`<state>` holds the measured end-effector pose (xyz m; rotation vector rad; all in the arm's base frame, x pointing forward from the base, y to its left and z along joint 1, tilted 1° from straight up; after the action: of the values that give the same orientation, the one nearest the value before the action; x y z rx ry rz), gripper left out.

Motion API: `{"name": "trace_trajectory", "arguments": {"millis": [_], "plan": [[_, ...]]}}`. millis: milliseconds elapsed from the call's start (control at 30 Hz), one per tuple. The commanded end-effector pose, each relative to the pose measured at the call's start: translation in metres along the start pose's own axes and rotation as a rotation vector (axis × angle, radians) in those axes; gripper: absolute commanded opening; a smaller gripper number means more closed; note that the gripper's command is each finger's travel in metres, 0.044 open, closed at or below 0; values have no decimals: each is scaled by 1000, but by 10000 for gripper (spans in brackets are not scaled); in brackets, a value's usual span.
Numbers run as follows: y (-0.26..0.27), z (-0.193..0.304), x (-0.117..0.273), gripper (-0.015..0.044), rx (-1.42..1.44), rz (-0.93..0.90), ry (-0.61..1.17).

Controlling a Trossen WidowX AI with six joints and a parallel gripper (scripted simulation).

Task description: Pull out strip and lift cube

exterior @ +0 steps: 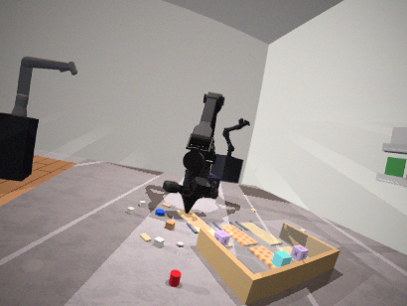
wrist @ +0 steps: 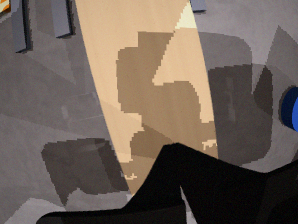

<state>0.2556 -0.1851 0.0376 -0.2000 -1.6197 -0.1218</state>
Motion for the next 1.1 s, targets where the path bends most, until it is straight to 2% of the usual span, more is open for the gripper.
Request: {"name": "trace_trajectory", "arguments": {"millis": [0,1067], "plan": [[0,13,-7,0,-2,-6,33],[-7,51,-6,0,-2,-5,37]]}}
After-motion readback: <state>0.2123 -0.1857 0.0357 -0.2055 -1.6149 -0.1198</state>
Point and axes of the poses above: the point midway between the two fingers, 35 mm back from their tips, its own x axis back along the fingers, its own y axis across the jaws, z = x × y, the point moved 9 cm from there along x, back along the fingers, and after that the axes turned 9 degrees about -x, right-handed, at the moved point
